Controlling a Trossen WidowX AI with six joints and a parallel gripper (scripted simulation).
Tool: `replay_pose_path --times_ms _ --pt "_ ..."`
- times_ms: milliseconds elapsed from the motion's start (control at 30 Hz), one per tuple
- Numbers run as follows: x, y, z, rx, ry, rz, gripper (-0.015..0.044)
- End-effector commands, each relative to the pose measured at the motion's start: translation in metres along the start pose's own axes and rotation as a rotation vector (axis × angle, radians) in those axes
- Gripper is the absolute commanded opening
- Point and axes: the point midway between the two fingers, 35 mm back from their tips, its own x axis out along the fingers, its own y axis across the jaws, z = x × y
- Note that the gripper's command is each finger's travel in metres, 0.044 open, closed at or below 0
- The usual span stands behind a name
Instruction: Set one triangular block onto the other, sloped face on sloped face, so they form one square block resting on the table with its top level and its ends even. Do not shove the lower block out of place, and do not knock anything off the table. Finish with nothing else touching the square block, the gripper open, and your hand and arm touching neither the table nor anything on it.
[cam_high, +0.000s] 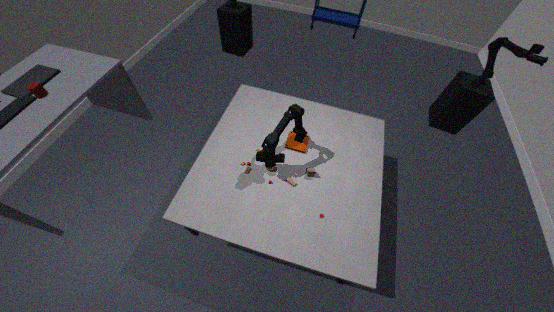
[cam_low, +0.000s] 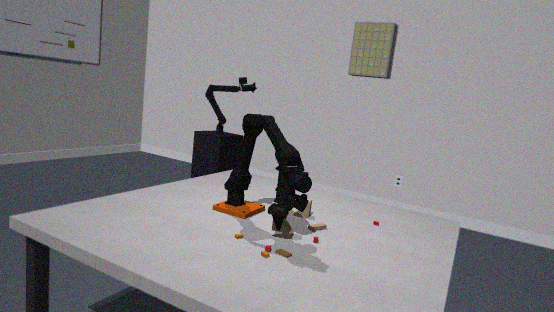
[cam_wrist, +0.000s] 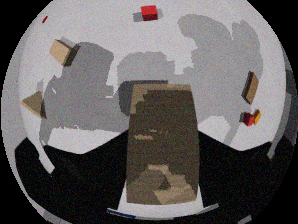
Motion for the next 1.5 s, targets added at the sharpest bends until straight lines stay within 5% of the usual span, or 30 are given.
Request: replay_pose_path --times_ms 0,1467 --pt "-0.0068 -0.0001 0.0002 0.001 -0.002 -0.002 0.0" --pt "-0.0043 -0.0018 0.0 0.996 -0.006 -0.004 0.0"
